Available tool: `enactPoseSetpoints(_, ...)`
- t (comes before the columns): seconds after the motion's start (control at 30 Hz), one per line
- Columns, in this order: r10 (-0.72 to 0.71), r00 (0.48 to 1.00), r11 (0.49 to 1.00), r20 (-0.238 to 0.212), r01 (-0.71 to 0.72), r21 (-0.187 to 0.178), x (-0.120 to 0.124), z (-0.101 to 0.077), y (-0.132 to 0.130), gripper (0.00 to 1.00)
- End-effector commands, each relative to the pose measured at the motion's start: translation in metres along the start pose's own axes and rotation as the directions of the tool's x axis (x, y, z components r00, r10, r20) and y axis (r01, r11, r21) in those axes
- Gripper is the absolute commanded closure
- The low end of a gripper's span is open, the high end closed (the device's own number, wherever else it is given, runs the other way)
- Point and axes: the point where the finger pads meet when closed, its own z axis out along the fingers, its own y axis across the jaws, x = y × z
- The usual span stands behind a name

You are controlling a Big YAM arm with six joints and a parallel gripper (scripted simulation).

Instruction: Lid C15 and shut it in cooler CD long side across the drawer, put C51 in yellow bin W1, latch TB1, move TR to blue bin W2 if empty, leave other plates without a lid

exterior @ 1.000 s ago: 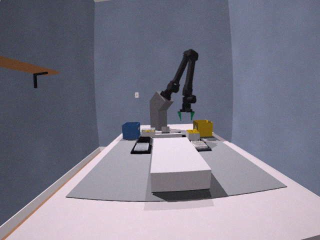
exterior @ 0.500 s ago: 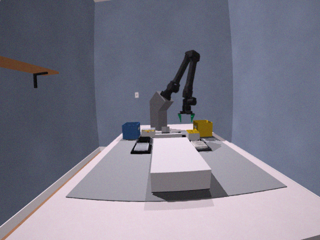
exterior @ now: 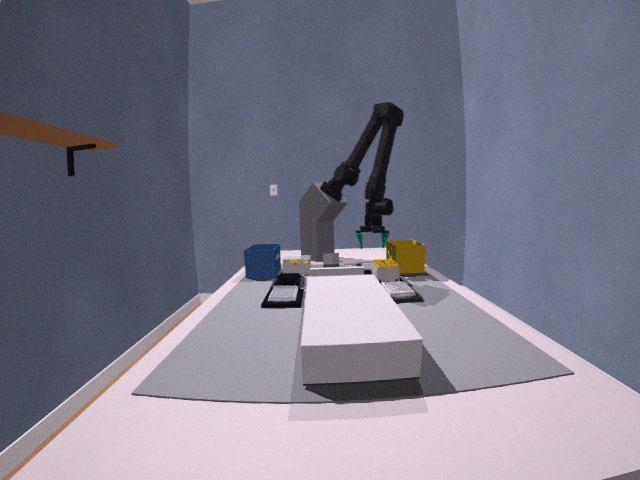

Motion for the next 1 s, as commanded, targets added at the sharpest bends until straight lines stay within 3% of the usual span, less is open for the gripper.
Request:
enactPoseSetpoints(0.0, -0.002, 1.0, 1.0, 0.005, 0.002, -0.01, -0.001, 0.008, 0.005, 0.0)
enactPoseSetpoints(0.97, -0.002, 1.0, 1.0, 0.004, 0.002, -0.009, 0.0, 0.041, 0.005, 0.0)
